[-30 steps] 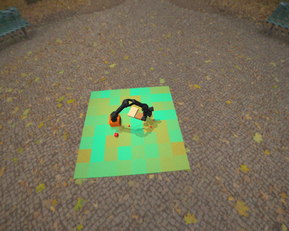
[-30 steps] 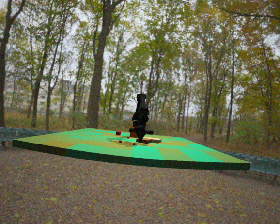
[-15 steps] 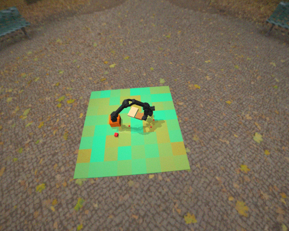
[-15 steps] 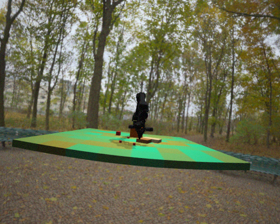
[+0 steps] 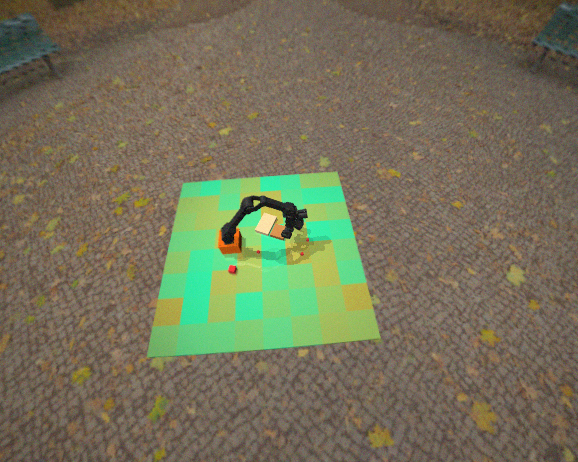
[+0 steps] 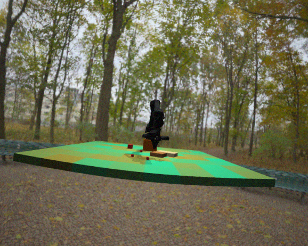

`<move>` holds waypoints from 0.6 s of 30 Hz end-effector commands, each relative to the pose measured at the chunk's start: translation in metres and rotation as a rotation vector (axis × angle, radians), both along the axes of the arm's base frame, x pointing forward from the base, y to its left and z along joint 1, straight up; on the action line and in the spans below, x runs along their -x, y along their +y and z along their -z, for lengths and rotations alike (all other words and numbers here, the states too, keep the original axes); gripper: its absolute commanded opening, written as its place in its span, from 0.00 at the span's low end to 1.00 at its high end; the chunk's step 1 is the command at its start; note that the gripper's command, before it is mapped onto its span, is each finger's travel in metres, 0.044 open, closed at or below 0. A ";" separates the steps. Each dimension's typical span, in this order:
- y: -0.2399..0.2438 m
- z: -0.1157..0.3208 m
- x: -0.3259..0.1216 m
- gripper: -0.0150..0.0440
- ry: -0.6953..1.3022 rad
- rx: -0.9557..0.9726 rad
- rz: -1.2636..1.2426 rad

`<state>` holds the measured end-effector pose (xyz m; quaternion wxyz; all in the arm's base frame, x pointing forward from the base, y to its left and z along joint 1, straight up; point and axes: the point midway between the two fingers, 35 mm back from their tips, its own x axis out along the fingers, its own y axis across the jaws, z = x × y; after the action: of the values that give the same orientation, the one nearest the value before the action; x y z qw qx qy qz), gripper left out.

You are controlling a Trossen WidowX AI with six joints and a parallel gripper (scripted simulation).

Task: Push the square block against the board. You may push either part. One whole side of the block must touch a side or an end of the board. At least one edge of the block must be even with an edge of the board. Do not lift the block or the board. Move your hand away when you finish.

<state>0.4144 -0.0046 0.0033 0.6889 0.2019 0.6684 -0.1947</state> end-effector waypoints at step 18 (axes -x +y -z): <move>0.009 0.055 0.008 0.25 -0.004 -0.003 0.003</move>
<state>0.4092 0.0031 -0.0502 0.6918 0.2017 0.6661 -0.1927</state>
